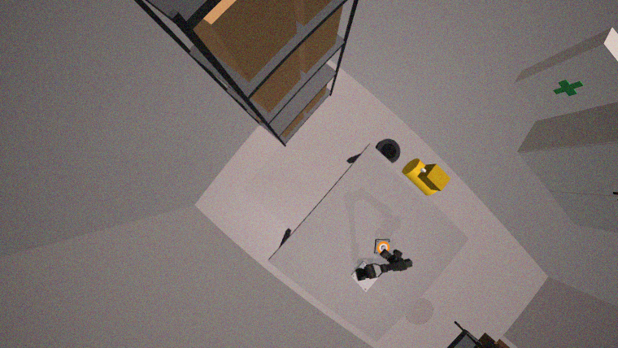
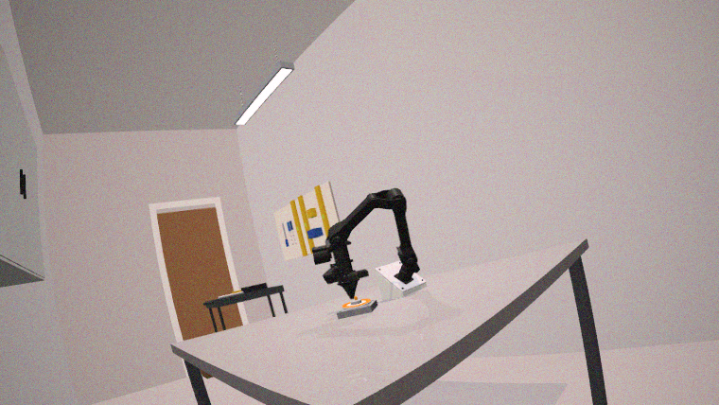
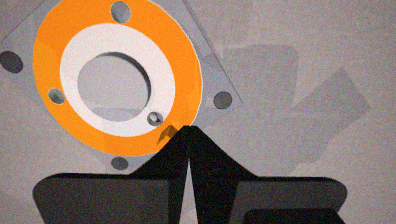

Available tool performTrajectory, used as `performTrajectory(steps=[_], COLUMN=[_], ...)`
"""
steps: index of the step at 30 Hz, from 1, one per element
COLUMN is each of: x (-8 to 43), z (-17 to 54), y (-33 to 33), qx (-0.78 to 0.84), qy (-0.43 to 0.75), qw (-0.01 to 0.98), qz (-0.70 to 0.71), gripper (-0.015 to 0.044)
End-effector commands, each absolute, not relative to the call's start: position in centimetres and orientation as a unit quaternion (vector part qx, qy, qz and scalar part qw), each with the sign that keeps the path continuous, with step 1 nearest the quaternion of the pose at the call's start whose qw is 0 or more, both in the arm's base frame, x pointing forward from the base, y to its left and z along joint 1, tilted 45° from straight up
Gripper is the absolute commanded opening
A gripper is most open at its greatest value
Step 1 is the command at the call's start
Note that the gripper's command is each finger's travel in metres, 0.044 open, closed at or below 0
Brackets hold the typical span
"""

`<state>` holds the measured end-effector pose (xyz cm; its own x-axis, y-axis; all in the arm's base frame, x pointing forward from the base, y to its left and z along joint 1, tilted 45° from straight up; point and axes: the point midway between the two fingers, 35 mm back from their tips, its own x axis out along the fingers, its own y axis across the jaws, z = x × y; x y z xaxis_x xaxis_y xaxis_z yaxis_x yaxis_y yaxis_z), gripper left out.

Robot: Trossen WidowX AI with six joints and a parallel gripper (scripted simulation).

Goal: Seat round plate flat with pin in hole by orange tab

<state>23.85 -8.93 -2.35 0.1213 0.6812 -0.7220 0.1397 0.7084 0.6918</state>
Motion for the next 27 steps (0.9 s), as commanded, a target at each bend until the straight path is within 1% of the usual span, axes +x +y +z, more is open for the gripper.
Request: performTrajectory(steps=[1,12,22,27], x=[23.3,23.0,22.4,22.5], z=[-2.3,-2.1,1.1,0.8], y=[-8.5,-8.2,-11.2,-11.0], qx=[0.327,0.327,0.326,0.33], qy=[0.635,0.635,0.636,0.635], qw=[0.67,0.669,0.669,0.67], qz=[0.203,0.203,0.202,0.201], gripper=[0.0,0.0,0.0,0.0])
